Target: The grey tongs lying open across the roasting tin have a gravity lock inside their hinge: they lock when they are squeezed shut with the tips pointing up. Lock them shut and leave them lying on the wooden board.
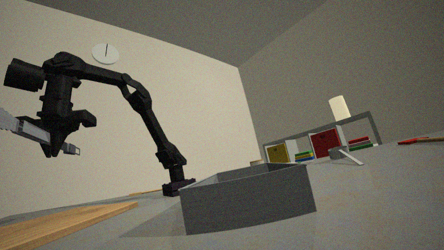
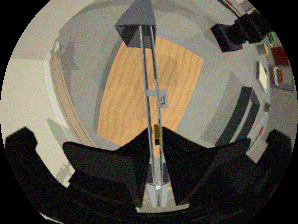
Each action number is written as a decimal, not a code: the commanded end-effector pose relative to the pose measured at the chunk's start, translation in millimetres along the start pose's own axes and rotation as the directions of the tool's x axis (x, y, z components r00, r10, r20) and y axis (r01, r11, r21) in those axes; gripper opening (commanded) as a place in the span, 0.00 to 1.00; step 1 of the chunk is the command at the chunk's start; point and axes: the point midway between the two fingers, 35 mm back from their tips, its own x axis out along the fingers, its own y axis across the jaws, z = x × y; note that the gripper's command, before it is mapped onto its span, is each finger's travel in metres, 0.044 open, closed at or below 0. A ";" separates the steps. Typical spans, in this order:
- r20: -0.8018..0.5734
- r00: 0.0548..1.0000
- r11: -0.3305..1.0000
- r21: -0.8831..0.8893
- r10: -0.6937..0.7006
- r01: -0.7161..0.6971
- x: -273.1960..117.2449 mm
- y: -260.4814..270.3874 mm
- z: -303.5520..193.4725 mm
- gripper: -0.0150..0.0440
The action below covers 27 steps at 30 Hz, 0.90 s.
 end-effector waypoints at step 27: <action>-0.032 0.999 0.830 0.558 0.017 0.004 1.9 22.0 17.7 0.00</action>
